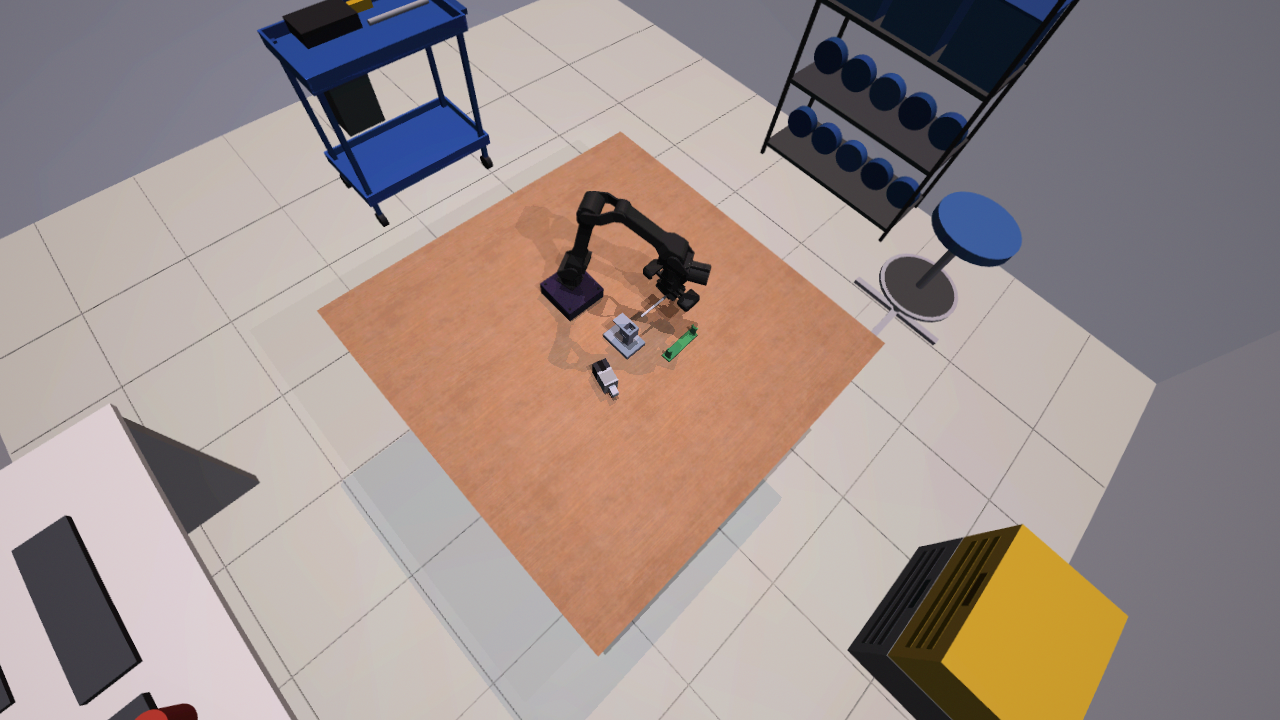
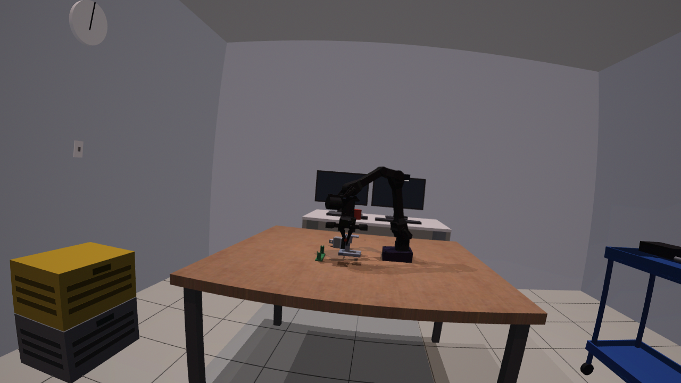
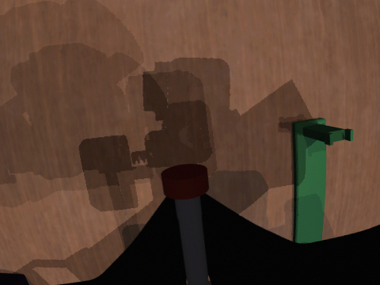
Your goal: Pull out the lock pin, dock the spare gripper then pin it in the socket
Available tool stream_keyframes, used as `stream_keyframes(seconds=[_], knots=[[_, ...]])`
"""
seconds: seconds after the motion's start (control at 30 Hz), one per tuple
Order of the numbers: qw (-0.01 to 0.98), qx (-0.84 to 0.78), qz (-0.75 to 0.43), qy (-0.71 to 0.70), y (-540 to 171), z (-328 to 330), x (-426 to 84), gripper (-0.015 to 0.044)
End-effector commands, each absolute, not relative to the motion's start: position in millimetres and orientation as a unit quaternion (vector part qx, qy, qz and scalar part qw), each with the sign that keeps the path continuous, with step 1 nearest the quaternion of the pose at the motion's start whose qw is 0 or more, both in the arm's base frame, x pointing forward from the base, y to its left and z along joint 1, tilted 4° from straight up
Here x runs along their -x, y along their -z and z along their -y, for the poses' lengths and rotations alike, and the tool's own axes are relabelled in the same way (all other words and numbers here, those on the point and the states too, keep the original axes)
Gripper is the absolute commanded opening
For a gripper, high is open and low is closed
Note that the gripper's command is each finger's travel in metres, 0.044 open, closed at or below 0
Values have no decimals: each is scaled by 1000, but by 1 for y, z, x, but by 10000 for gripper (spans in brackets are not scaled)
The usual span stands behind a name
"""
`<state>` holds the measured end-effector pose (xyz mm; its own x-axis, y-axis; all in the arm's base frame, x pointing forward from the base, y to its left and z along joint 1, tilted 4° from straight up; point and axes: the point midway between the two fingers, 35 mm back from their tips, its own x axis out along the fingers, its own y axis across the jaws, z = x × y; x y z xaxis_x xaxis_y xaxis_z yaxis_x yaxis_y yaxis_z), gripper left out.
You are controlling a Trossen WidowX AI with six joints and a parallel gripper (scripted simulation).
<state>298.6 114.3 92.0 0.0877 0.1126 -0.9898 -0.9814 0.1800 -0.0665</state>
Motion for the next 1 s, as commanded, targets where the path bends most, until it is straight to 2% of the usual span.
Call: stream_keyframes(seconds=[0.0, 0.97], knots=[[590, 442, -491, -464, -92, -115, -301, 0], [586, 451, -483, -468, -110, -135, -385, 0]])
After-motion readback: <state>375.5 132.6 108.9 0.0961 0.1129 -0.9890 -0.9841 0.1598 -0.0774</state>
